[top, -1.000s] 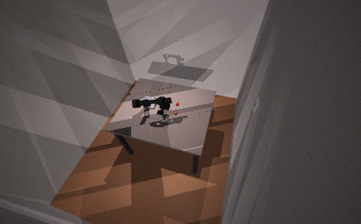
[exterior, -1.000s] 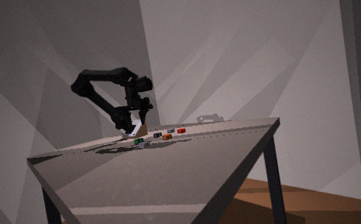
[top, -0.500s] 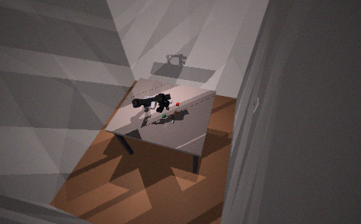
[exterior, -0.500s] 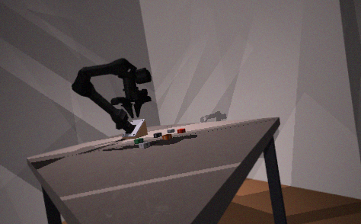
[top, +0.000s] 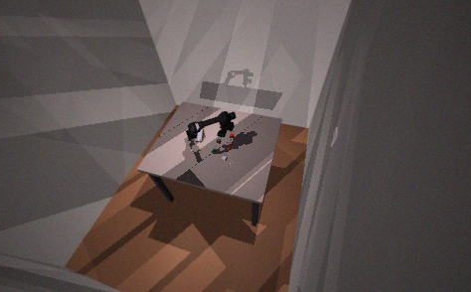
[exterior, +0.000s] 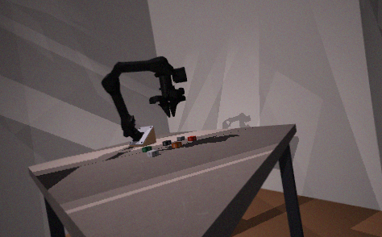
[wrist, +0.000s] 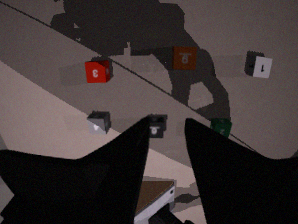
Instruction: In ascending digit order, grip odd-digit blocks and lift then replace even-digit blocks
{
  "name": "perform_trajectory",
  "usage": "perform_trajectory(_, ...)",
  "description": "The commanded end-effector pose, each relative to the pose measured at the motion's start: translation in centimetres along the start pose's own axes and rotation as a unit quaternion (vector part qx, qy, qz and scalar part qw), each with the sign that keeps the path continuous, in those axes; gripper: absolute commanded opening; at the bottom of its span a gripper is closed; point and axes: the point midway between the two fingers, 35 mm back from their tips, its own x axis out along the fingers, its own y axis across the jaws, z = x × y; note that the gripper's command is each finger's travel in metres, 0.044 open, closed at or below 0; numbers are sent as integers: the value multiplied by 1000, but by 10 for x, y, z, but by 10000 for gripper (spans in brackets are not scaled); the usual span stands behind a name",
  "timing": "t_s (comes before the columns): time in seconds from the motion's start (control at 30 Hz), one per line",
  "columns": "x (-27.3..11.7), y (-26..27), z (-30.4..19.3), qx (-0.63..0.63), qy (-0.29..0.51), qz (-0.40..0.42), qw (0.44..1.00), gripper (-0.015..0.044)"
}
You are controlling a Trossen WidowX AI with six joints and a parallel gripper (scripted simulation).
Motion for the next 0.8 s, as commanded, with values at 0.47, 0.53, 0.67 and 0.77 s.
perform_trajectory(0.47, 30, 107, 24, 2, -2, 3, 1000, 199)
perform_trajectory(0.53, 58, 108, 25, 2, -3, 2, 1000, 251)
perform_trajectory(0.67, 91, 106, 23, 3, -3, 1, 1000, 356)
perform_trajectory(0.77, 91, 106, 23, 3, -3, 1, 1000, 400)
